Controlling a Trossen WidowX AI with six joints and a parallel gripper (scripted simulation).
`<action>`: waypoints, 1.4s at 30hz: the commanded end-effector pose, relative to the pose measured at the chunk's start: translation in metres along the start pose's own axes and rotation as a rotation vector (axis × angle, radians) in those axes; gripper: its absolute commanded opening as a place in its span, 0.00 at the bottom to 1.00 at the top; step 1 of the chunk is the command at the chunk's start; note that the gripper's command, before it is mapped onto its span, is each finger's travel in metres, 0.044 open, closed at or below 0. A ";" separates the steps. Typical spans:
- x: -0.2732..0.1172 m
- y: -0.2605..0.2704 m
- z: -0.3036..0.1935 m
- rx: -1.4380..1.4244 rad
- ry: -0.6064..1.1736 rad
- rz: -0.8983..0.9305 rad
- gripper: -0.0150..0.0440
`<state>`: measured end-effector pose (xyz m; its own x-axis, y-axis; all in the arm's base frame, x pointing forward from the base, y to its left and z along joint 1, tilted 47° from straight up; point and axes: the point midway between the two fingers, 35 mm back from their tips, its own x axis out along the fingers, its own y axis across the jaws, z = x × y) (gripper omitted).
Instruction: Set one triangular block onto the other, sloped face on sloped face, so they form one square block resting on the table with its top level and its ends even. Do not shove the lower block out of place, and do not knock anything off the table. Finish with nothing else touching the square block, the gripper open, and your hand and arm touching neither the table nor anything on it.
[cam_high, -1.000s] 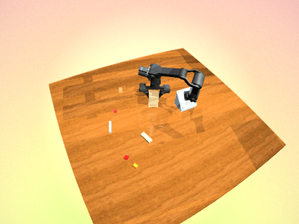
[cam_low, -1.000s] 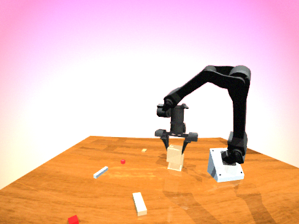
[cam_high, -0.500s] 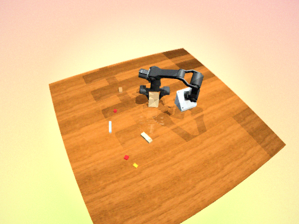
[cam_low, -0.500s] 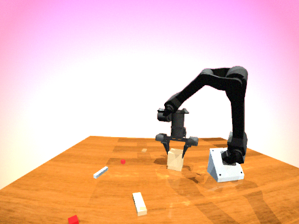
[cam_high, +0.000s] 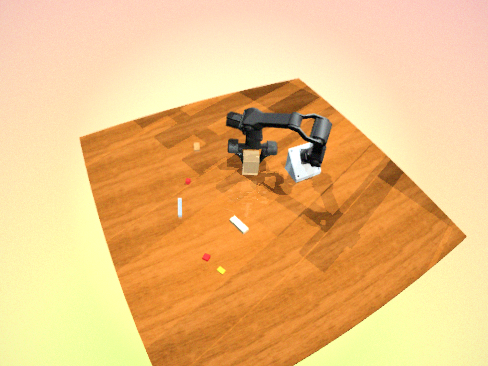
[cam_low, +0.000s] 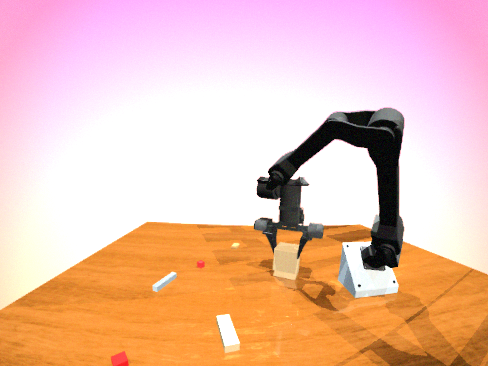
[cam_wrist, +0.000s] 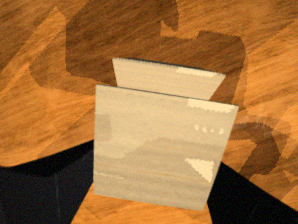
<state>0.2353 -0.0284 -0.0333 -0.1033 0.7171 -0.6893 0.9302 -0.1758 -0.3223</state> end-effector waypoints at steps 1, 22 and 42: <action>0.000 0.001 0.000 -0.004 0.005 0.004 0.25; 0.011 0.001 0.004 -0.005 0.005 0.004 0.25; 0.022 0.001 0.008 -0.004 0.005 0.002 0.25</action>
<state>0.2309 -0.0193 -0.0532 -0.1016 0.7177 -0.6889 0.9330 -0.1715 -0.3163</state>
